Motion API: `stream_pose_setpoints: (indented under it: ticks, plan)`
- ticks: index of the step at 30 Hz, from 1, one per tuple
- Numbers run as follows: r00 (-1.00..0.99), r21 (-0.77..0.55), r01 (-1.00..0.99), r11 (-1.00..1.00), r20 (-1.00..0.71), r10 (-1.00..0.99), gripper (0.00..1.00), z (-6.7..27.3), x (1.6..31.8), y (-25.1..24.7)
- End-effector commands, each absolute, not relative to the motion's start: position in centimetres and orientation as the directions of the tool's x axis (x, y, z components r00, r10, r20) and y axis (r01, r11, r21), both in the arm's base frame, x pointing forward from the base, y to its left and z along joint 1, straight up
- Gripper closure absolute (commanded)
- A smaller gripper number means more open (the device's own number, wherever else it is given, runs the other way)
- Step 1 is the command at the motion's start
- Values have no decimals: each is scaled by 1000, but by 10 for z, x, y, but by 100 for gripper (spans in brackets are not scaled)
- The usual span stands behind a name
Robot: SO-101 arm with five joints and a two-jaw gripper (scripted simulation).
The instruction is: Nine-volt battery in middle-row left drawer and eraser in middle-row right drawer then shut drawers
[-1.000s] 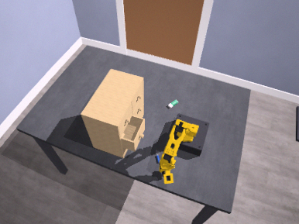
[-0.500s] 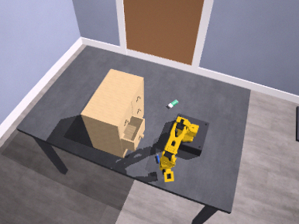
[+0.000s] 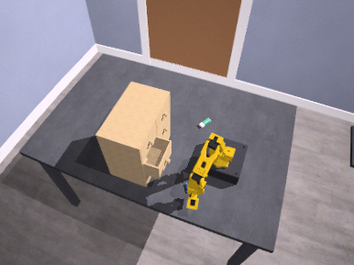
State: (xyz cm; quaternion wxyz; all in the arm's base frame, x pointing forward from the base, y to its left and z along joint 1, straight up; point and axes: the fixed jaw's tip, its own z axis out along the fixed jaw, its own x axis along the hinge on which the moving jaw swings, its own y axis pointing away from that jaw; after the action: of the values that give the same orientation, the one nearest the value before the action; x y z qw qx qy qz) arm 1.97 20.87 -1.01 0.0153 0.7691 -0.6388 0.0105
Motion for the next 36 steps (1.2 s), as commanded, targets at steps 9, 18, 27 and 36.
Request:
stream_pose_setpoints:
  ticks: [9,18,27,36]
  plan:
    - [-143,0,-990,143,3,-990,100,-8,34,194]
    - [-266,0,-964,266,3,-964,100,-8,38,187]
    - [-266,0,-964,266,3,-964,100,-8,38,187]
    - [-266,0,-964,266,3,-964,100,-8,38,187]
